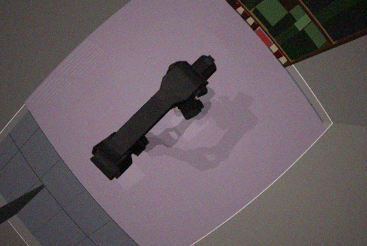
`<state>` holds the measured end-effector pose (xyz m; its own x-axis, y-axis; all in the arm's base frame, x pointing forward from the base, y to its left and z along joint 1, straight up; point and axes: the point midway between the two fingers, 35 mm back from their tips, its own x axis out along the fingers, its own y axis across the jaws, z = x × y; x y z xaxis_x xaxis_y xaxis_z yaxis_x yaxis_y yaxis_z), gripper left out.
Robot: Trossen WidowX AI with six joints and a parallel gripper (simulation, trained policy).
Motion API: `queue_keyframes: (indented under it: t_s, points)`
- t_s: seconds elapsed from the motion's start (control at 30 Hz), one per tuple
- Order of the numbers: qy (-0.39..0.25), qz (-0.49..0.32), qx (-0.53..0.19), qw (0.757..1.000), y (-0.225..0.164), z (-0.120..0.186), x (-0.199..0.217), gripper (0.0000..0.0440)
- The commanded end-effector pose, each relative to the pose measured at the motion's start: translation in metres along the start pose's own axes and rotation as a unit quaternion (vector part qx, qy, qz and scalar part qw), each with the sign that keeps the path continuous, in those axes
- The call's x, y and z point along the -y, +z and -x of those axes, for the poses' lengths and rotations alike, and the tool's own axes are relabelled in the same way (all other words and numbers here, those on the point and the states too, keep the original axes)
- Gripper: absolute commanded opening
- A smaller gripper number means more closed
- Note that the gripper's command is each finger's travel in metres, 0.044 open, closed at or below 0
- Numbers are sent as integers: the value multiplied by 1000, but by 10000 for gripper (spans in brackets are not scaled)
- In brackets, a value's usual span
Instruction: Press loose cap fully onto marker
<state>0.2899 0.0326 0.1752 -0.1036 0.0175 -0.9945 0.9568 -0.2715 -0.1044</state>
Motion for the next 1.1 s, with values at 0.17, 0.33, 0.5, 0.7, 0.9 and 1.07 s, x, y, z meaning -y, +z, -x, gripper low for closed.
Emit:
queue_keyframes:
  t_s: [0.17, 0.33, 0.5, 0.7, 0.9, 1.07]
  points:
    - [-5, -2, 3, 1000, 2, -14, 1, 0]
    - [-6, -2, 5, 1000, 3, -22, 1, 0]
    - [-15, 4, 4, 1000, 3, -34, 1, 0]
    - [-24, 11, 3, 1000, 4, -47, 2, 0]
    - [-28, 14, 3, 1000, 4, -52, 2, 0]
    - [-30, 18, 3, 999, 4, -57, 2, 0]
